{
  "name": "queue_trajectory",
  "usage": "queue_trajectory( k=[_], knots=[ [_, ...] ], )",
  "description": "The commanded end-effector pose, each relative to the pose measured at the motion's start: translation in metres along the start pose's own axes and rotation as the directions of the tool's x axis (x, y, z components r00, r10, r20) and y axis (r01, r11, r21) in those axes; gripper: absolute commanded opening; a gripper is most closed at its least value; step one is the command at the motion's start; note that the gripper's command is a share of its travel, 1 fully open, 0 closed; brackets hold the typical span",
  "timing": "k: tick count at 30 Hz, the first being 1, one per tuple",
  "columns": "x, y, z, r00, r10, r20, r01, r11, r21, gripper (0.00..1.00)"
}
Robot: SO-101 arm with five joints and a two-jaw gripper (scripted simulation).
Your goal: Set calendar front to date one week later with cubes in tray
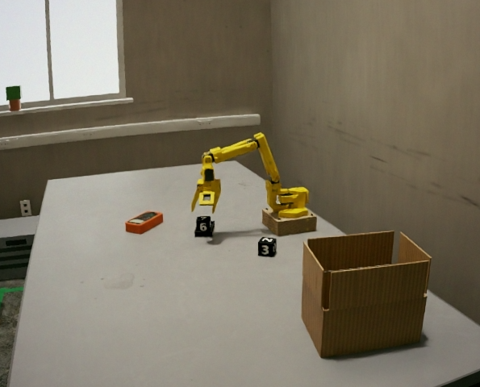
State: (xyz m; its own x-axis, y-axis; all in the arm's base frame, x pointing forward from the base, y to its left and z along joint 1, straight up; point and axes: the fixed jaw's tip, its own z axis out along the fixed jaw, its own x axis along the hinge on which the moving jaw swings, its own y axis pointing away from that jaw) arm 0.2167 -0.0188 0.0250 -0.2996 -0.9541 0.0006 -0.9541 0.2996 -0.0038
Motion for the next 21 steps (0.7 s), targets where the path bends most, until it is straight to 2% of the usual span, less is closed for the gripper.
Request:
queue_trajectory(
  k=[1,9,21],
  knots=[
    [0.002,0.000,0.003,1.000,0.017,0.000,-0.017,1.000,-0.008,0.35],
    [0.002,-0.001,0.009,1.000,0.017,0.000,-0.017,1.000,-0.008,0.35],
    [0.002,-0.001,0.028,1.000,0.017,0.000,-0.017,1.000,-0.008,0.35]
  ],
)
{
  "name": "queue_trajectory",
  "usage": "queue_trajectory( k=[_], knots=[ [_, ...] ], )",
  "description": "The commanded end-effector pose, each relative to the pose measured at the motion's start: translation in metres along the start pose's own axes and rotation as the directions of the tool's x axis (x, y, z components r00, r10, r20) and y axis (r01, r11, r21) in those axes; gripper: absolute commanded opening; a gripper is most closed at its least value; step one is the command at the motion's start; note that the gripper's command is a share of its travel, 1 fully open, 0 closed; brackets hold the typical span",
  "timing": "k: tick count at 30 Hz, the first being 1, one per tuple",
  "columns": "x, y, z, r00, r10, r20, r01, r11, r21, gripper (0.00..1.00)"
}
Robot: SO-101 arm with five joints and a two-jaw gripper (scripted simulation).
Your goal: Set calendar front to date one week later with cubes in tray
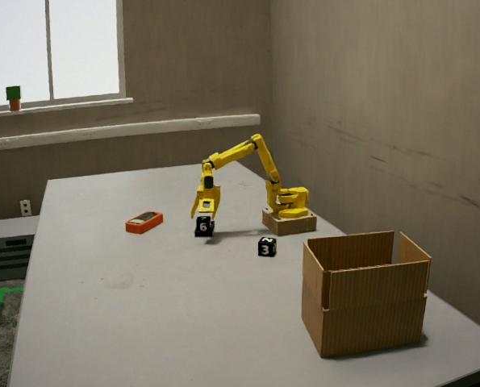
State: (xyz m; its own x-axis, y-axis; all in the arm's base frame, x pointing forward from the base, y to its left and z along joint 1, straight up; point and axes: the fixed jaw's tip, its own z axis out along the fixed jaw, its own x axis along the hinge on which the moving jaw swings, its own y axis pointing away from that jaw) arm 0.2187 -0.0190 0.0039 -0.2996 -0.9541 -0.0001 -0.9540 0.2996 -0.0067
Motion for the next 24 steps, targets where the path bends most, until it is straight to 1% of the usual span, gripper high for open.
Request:
queue_trajectory(
  k=[1,13,24],
  knots=[
    [0.002,0.001,0.009,1.000,0.017,-0.001,-0.017,1.000,-0.011,0.35],
    [0.002,0.002,0.018,1.000,0.017,-0.001,-0.017,1.000,-0.011,0.35],
    [0.003,0.002,0.020,1.000,0.017,-0.001,-0.017,1.000,-0.011,0.35]
  ],
)
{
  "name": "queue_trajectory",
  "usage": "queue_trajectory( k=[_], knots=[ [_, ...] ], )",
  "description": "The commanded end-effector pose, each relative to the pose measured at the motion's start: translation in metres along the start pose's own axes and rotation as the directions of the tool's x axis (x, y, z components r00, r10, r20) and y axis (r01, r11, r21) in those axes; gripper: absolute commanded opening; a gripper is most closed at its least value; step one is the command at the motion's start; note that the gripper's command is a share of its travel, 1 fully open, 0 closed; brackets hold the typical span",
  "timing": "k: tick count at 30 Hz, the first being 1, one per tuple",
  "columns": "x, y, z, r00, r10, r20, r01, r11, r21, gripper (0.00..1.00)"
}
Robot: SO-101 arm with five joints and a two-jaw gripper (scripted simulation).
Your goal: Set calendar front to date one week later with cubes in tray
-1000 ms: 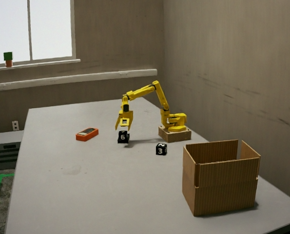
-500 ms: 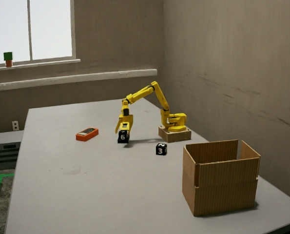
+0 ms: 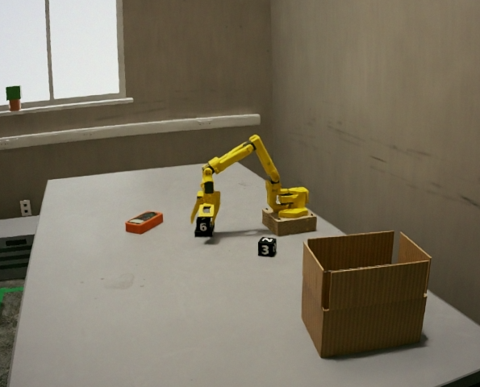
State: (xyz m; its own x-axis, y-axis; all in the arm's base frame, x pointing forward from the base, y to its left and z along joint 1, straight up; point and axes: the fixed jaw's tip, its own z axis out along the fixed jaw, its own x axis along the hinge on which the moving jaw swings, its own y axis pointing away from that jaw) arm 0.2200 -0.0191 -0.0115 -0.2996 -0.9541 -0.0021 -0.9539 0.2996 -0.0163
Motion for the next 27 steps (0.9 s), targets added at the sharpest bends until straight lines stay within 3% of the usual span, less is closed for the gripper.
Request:
queue_trajectory(
  k=[1,27],
  knots=[
    [0.0028,0.0036,0.0041,1.000,0.017,-0.003,-0.017,1.000,-0.020,0.35],
    [0.0028,-0.0005,0.0041,1.000,0.017,-0.003,-0.017,1.000,-0.020,0.29]
  ],
)
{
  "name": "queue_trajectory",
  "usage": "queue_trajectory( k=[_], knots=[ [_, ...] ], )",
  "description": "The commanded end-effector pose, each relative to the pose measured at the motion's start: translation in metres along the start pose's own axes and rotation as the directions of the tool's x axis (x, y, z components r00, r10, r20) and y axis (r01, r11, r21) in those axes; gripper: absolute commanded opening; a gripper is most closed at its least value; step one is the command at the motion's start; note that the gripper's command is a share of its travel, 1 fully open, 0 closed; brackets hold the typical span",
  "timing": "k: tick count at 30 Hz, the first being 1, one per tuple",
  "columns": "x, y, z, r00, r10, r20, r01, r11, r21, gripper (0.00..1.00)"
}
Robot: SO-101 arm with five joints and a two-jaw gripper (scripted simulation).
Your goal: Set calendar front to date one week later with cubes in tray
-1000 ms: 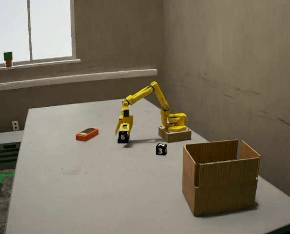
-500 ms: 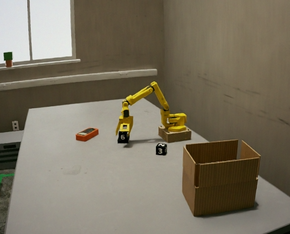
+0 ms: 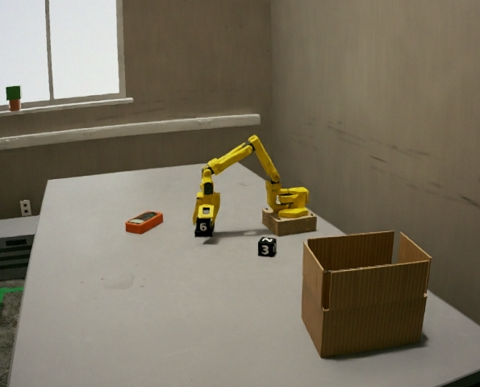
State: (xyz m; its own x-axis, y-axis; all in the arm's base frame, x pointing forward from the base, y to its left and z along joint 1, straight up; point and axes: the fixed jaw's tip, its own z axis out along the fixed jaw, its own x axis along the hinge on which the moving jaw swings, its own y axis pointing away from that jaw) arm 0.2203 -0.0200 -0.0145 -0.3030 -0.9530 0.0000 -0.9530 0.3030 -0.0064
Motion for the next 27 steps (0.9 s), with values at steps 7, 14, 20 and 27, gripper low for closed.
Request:
queue_trajectory(
  k=[7,14,20,27],
  knots=[
    [0.0021,-0.0011,0.0011,1.000,0.014,-0.001,-0.014,1.000,-0.010,0.28],
    [0.0022,-0.0018,0.0012,1.000,0.014,-0.001,-0.014,1.000,-0.010,0.27],
    [0.0022,-0.0019,0.0012,1.000,0.014,-0.001,-0.014,1.000,-0.010,0.27],
    [0.0022,-0.0019,0.0012,1.000,0.014,-0.001,-0.014,1.000,-0.010,0.26]
  ],
)
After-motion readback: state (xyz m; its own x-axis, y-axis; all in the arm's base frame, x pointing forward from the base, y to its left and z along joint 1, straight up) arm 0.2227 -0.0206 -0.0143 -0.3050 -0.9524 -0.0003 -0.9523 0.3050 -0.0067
